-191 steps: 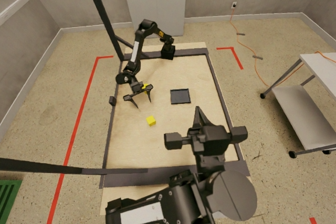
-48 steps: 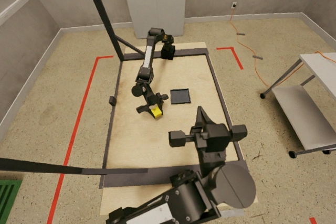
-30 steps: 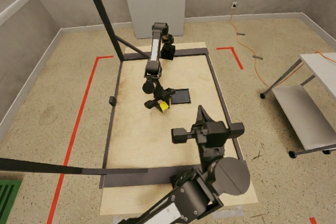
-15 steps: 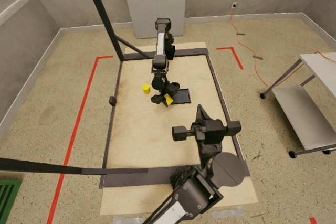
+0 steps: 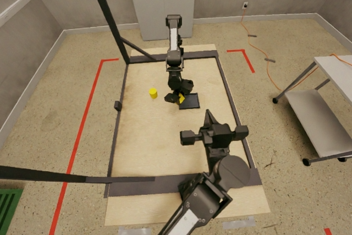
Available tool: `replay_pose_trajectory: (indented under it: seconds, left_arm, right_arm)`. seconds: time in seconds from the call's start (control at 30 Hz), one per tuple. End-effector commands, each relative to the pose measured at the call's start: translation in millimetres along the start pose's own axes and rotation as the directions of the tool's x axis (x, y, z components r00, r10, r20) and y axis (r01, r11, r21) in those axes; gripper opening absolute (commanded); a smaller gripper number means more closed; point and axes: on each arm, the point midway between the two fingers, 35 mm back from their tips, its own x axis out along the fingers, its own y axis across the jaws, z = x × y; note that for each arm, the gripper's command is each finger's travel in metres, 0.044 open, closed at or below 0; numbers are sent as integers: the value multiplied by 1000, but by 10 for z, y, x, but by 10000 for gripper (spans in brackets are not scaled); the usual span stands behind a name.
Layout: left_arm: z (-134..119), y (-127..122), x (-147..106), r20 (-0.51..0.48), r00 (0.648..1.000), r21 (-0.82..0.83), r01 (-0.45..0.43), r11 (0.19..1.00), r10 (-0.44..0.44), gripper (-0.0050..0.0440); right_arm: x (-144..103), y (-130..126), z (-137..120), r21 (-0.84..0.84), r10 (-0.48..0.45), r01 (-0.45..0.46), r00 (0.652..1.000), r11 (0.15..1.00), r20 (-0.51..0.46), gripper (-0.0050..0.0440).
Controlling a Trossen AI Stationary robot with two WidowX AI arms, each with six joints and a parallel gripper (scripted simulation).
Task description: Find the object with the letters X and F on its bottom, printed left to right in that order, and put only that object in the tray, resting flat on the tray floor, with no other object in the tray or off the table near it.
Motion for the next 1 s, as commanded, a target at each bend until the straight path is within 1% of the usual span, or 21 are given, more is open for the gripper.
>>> replay_pose_trajectory:
  seconds: [0.0, 0.37, 0.43, 0.97]
  left_arm:
    - [56, 75, -206, -22, 1000, -51, 14, 999, -15, 171]
    - [25, 386, -394, -138, 990, -179, -42, 983, 17, 171]
    - [25, 386, -394, -138, 990, -179, -42, 983, 17, 171]
    - [-67, 776, -689, -292, 956, -345, -142, 928, 38, 171]
  right_arm:
    - [29, 8, -58, 4, -1, 1, 1000, 1000, 1, -50]
    - [109, 28, -192, 4, -1, 1, 1000, 1000, 1, -50]
    - [109, 28, -192, 4, -1, 1, 1000, 1000, 1, -50]
    - [208, 76, -375, 4, -2, 2, 1000, 1000, 1, -50]
